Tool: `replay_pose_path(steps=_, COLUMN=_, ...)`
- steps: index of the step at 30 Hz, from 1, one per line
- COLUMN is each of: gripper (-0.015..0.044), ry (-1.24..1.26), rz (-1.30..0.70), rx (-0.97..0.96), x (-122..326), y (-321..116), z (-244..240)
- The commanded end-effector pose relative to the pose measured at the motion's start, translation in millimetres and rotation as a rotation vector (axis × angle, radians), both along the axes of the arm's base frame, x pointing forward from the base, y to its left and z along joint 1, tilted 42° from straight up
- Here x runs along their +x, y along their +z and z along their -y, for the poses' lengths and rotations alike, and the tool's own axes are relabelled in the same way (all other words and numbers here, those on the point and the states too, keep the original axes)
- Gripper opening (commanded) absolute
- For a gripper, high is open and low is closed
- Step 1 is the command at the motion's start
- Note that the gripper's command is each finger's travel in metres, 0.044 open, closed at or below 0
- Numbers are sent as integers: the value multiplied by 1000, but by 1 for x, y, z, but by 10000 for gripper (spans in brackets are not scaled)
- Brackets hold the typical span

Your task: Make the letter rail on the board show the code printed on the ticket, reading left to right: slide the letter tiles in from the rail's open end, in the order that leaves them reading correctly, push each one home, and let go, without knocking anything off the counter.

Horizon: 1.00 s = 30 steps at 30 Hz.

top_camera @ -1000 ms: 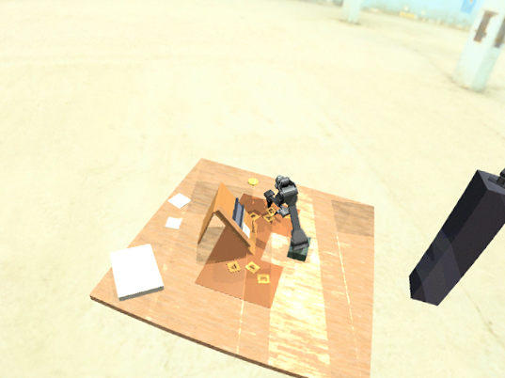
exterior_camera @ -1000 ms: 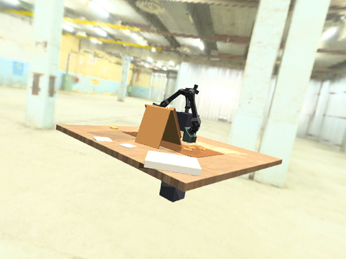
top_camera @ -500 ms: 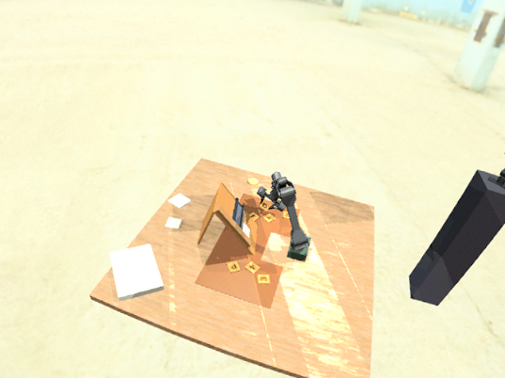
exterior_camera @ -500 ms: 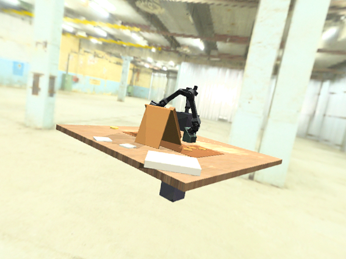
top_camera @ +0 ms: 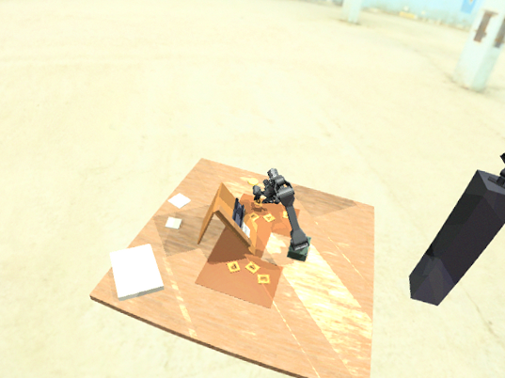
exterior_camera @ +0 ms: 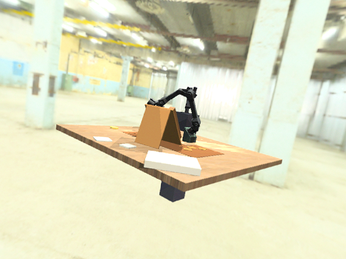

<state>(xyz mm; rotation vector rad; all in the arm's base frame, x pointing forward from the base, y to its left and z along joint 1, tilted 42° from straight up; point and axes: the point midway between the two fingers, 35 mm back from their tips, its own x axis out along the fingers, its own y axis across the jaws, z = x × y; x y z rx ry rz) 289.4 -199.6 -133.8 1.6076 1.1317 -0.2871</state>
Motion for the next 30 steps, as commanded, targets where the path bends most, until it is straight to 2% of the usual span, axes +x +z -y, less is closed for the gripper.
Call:
replay_pose_path(steps=1, gripper=0, ry=79, rz=117, rx=-67, x=14, y=6, z=4)
replay_pose_path(steps=30, gripper=0, ry=545, rz=840, rx=-548, x=82, y=52, z=12)
